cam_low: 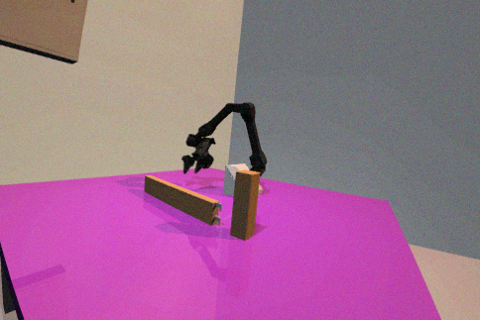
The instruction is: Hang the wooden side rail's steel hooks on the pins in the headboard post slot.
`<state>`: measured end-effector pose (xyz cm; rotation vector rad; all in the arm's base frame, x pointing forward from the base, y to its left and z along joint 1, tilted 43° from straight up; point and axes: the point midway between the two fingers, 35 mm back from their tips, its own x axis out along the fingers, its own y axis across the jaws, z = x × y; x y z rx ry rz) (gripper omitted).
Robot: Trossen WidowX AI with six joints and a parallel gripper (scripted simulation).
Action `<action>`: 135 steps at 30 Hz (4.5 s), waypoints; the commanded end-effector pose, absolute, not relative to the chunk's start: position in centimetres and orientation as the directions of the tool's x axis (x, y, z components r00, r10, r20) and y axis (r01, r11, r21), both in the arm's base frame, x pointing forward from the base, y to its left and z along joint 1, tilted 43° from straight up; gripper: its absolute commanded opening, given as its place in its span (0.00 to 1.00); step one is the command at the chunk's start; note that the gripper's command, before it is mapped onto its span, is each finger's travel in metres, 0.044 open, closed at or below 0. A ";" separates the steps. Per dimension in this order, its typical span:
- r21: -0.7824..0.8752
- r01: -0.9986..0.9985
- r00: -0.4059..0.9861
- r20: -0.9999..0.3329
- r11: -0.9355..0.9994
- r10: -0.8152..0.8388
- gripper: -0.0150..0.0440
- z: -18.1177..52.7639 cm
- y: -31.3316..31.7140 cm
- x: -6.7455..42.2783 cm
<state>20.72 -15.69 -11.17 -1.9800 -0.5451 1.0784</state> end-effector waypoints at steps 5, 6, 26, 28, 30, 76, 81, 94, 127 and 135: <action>-0.808 -0.004 0.544 -0.496 -0.589 0.677 1.00 -9.7 -18.0 21.3; -0.808 -0.004 0.544 -0.497 -0.590 0.676 1.00 -9.1 -18.9 21.5; -0.810 -0.009 0.547 -0.495 -0.587 0.675 1.00 1.2 -27.1 22.2; -0.796 0.003 0.537 -0.509 -0.605 0.673 1.00 1.8 -26.3 23.3; -0.776 0.024 0.524 -0.527 -0.630 0.669 1.00 2.9 -25.0 25.0; -0.530 0.677 0.351 -0.378 -0.511 0.857 1.00 19.3 9.6 29.0; -0.530 0.677 0.351 -0.378 -0.511 0.857 1.00 19.3 9.6 29.0; -0.443 0.745 0.305 -0.440 -0.499 0.845 1.00 19.8 9.1 30.7; -0.192 0.971 0.000 -0.599 -0.144 0.801 1.00 21.3 7.5 34.5; -0.192 0.971 0.000 -0.599 -0.144 0.801 1.00 21.3 7.5 34.5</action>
